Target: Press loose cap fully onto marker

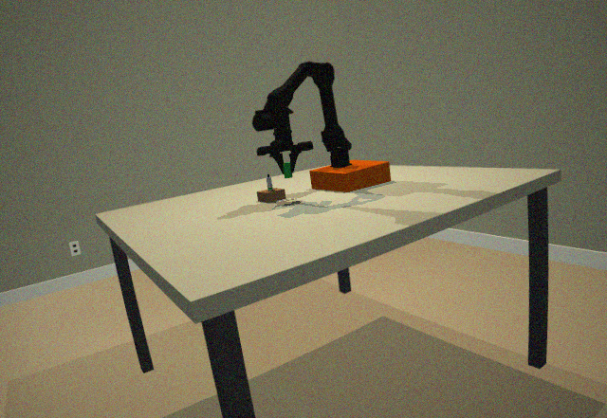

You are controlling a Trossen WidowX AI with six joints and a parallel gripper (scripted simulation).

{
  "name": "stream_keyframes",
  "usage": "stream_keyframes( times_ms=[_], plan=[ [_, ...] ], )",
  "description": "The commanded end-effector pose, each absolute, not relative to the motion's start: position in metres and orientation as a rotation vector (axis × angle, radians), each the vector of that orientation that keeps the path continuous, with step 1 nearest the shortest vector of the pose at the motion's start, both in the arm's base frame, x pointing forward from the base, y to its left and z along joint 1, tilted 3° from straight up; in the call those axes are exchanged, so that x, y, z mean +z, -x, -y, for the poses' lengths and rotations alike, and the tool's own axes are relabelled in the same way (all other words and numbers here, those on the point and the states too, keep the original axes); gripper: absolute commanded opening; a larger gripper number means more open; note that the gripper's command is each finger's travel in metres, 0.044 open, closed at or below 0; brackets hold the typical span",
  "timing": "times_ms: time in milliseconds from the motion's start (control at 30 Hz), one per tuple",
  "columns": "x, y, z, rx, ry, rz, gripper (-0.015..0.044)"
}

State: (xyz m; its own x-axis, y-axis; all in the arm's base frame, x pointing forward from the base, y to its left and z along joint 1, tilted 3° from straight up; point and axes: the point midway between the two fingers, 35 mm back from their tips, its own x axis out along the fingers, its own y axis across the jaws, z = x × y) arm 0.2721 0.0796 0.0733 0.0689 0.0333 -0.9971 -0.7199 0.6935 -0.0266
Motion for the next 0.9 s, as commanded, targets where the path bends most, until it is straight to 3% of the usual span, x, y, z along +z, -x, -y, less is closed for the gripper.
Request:
stream_keyframes(
  times_ms=[0, 867],
  plan=[
    [0.079, -0.280, -0.070, 0.630, 0.620, -1.396, 0.0000],
    [0.107, -0.308, 0.007, 0.629, 0.632, -1.401, 0.0000]
  ],
)
